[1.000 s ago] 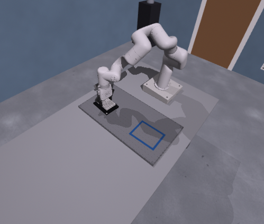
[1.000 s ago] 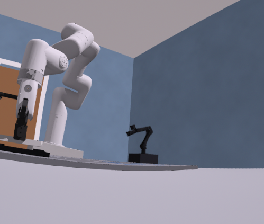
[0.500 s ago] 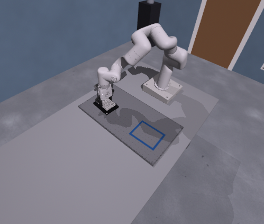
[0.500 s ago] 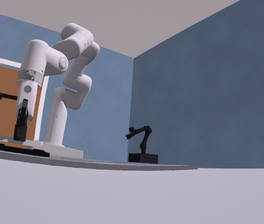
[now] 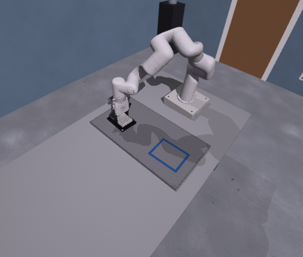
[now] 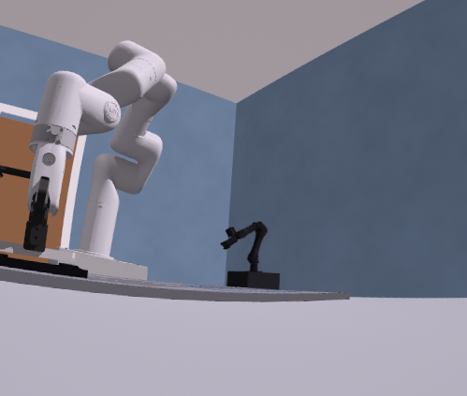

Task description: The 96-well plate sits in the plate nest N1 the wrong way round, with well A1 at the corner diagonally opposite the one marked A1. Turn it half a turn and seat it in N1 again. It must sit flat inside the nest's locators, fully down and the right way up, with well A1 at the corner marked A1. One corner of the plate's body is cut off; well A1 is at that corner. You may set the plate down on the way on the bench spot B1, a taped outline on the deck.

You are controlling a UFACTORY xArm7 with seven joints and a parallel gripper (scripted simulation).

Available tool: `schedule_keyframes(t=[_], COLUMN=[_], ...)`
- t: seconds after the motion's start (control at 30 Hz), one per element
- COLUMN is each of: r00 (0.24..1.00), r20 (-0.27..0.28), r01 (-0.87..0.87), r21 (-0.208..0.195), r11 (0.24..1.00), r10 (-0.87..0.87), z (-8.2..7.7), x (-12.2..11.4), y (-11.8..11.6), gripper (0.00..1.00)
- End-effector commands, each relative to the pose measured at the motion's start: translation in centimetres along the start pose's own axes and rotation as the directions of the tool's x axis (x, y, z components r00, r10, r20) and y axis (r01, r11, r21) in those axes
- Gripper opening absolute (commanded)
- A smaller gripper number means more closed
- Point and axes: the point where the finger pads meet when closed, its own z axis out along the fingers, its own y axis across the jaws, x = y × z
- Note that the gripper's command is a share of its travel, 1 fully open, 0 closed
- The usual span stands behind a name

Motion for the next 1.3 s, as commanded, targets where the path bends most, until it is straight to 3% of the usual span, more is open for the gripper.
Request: schedule_keyframes(t=[0.0, 1.27], r00=[1.0, 1.0], r20=[-0.002, -0.002], r01=[0.0, 0.0], r21=[0.004, 0.004], r11=[1.0, 1.0], r10=[0.0, 0.0], z=[-0.13, 0.44], x=[0.08, 0.08], y=[-0.15, -0.15], gripper=[0.0, 0.0])
